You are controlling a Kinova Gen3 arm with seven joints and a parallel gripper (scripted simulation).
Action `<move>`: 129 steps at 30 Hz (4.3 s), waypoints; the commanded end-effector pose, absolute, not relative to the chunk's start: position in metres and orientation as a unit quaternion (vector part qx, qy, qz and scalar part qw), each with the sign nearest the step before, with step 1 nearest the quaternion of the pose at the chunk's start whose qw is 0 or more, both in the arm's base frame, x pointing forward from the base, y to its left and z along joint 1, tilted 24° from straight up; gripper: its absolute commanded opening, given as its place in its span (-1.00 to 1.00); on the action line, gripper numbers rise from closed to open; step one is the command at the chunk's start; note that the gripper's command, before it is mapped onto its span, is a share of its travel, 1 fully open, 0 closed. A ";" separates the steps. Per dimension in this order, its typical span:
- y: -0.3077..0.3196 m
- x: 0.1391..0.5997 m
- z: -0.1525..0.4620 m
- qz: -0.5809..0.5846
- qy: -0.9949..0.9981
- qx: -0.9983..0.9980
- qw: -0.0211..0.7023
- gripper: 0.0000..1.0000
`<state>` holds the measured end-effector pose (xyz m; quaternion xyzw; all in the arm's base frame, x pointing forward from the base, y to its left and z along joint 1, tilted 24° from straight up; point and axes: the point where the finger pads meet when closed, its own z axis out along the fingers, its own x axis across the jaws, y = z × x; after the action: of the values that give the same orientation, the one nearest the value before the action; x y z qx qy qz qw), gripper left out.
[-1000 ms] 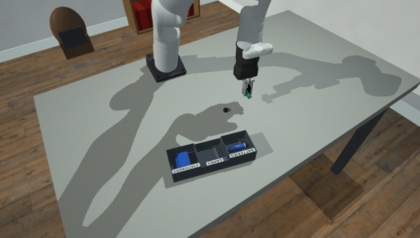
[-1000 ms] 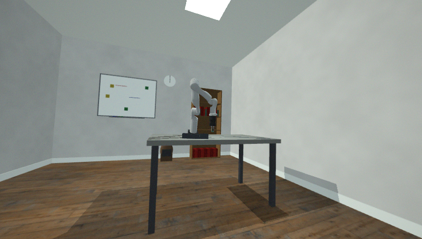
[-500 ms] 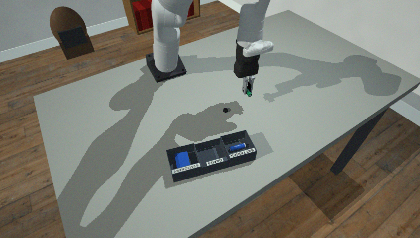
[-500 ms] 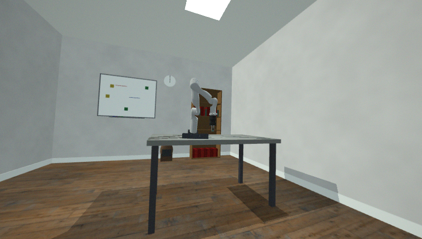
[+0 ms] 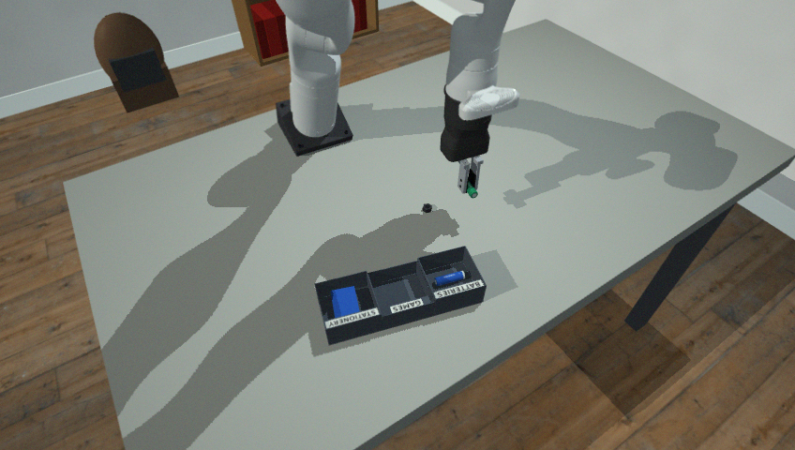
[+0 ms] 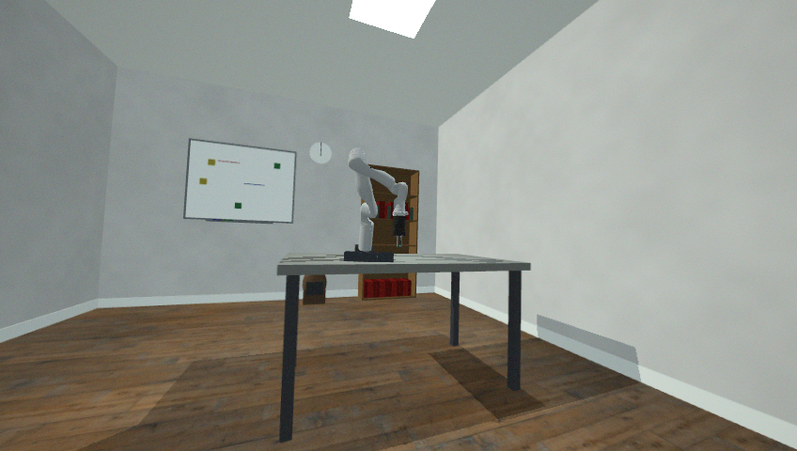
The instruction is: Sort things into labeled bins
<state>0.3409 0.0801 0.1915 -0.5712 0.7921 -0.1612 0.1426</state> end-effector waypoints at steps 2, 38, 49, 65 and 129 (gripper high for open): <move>0.048 0.361 0.199 -0.157 0.802 -0.559 0.140 -0.39; -0.047 0.424 0.235 -0.066 0.974 -0.101 0.193 -0.39; -0.047 0.425 0.235 -0.014 0.968 0.145 0.203 -0.39; -0.047 0.426 0.236 -0.008 0.959 0.192 0.207 -0.39; -0.050 0.435 0.209 -0.011 0.960 0.191 0.205 0.21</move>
<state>0.4381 -0.0472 0.2046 0.1915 0.9595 -0.0057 0.2067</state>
